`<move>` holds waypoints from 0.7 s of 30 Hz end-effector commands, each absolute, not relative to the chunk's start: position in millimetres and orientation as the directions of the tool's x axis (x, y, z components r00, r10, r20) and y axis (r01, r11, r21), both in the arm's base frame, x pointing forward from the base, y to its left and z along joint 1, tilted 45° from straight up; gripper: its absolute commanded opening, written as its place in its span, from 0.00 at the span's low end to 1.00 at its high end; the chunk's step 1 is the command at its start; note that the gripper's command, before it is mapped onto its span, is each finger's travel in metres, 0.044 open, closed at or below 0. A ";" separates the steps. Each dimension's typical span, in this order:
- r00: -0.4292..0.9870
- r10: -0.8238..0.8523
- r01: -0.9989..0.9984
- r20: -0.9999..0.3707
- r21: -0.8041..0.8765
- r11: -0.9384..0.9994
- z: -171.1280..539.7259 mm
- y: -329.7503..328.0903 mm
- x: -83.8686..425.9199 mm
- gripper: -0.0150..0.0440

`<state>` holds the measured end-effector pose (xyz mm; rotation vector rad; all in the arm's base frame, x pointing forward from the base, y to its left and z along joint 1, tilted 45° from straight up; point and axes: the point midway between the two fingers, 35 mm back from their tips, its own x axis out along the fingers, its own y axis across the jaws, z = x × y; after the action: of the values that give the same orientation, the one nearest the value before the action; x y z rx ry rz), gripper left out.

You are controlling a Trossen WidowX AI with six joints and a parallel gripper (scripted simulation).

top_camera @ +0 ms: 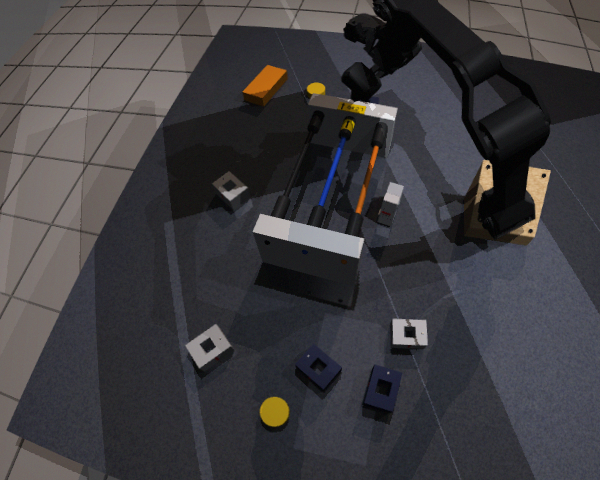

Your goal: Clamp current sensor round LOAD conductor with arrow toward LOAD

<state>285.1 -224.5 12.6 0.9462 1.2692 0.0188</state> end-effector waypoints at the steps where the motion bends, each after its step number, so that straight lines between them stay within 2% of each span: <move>1: 0.355 0.498 0.468 -0.791 0.611 0.638 13.6 -226.4 286.1 1.00; 9: 0.335 0.514 0.452 -0.789 0.614 0.647 16.2 -215.3 283.2 1.00; 17: 0.065 0.674 0.239 -0.736 0.667 0.706 47.2 -90.3 225.5 1.00; 21: 0.010 0.694 0.198 -0.720 0.682 0.704 52.7 -69.4 210.5 1.00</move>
<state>228.4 -89.6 48.3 0.7858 1.5062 0.3855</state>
